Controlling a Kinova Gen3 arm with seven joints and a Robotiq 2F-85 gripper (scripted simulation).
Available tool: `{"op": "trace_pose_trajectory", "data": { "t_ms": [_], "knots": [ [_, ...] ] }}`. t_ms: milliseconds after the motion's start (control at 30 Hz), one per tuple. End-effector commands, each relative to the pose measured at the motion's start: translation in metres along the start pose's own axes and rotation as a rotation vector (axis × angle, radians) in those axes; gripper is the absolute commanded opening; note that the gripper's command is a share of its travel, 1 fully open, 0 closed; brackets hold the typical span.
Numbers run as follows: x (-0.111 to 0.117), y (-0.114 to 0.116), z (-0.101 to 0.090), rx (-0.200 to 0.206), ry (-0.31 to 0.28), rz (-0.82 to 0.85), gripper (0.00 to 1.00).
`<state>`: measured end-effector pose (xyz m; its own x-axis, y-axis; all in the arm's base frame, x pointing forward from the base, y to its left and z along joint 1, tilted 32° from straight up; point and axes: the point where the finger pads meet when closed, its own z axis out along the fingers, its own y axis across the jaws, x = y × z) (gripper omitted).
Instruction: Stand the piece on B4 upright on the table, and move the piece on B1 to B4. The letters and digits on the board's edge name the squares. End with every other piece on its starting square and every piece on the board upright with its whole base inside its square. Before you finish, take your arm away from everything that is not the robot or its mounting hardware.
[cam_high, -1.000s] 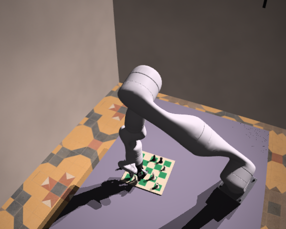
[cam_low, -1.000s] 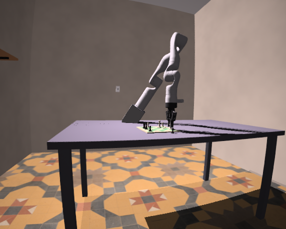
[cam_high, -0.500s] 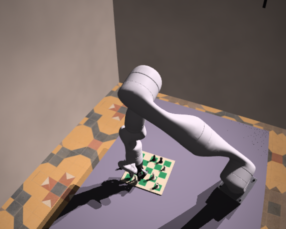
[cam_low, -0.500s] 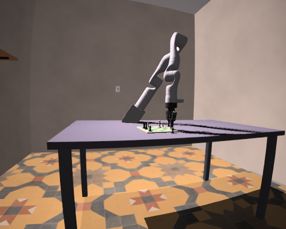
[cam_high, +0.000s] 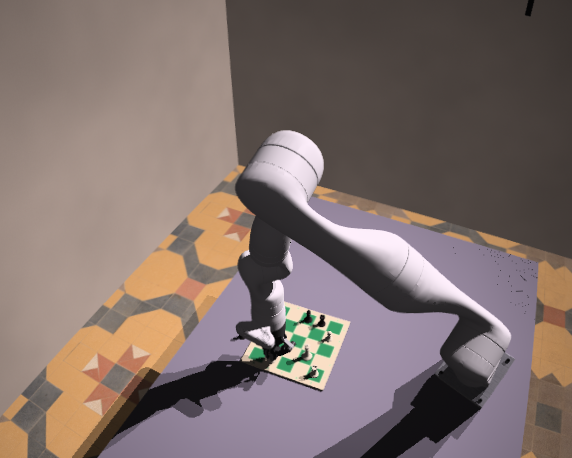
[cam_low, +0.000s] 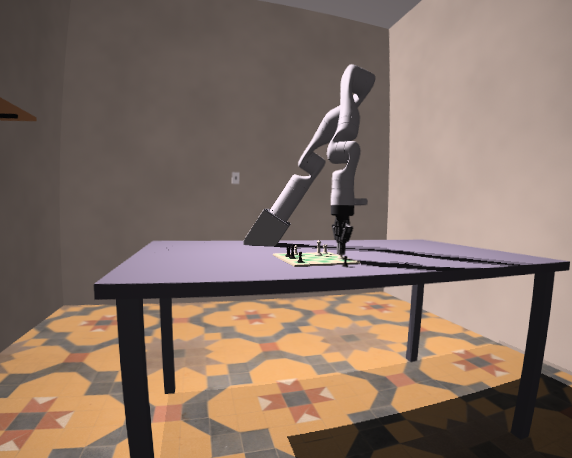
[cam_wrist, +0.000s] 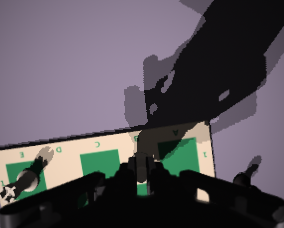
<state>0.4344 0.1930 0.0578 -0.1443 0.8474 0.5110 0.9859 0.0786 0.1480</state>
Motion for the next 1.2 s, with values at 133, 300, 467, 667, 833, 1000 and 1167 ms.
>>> {"op": "trace_pose_trajectory", "data": {
  "t_ms": [133, 300, 467, 667, 833, 1000, 1167],
  "knots": [
    [0.000, 0.000, 0.000, -0.001, 0.000, 0.000, 0.00],
    [0.000, 0.000, 0.000, -0.001, 0.000, 0.000, 0.00],
    [0.000, 0.000, 0.000, -0.001, 0.000, 0.000, 0.00],
    [0.000, 0.000, 0.000, -0.001, 0.000, 0.000, 0.00],
    [0.000, 0.000, -0.005, -0.001, 0.000, 0.000, 0.00],
    [0.000, 0.000, -0.024, -0.001, 0.000, 0.000, 0.00],
    [0.000, 0.000, -0.055, -0.001, 0.000, 0.000, 0.00]
  ]
}}
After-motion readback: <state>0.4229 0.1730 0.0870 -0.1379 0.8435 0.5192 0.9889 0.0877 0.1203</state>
